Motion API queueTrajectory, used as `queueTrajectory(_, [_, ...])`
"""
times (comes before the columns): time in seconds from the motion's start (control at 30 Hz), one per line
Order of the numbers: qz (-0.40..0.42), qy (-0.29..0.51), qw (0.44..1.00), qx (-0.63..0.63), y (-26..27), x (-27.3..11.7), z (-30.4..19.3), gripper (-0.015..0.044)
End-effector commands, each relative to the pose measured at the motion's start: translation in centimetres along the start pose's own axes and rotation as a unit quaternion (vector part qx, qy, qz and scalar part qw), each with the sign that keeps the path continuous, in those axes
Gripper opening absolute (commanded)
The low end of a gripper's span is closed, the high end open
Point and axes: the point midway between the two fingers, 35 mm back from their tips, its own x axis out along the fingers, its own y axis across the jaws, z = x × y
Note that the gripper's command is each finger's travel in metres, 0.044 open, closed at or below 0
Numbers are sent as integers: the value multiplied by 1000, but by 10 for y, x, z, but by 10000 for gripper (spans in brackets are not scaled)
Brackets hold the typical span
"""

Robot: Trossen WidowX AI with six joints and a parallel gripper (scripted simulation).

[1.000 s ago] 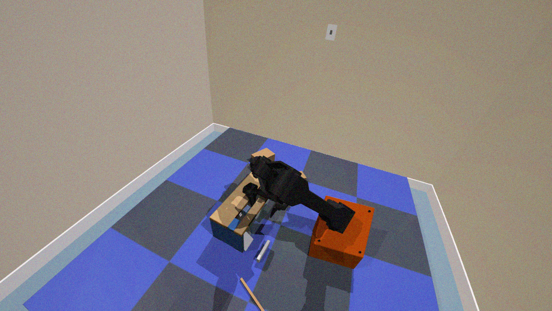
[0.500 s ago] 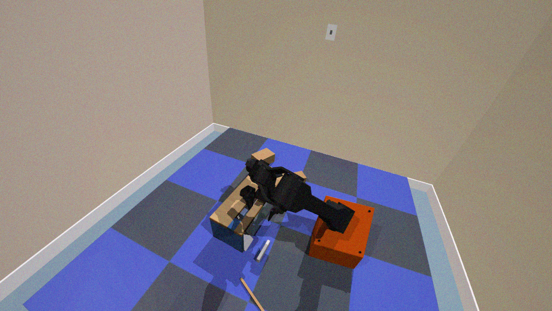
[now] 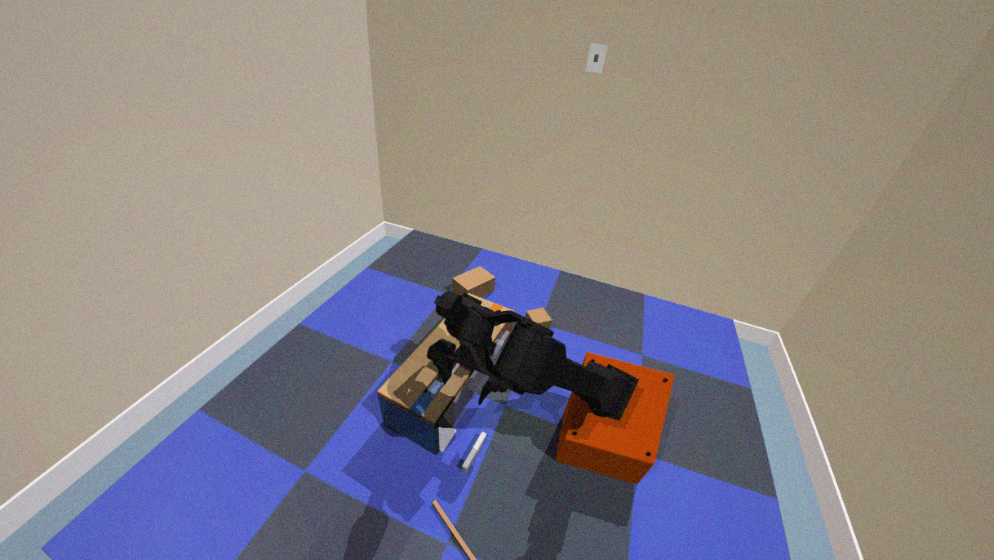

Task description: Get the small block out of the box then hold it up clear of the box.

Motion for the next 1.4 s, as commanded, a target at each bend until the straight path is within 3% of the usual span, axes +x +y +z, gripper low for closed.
queueTrajectory(0.0, [2, 2, 1000, -1, 0, 1, -8, 400])
queueTrajectory(0.83, [2, 2, 1000, -1, 1, 12, -37, 400])
queueTrajectory(1.13, [0, -1, 1000, 0, 0, -48, -51, 400])
queueTrajectory(1.37, [0, -1, 1000, 0, 0, -50, -51, 400])
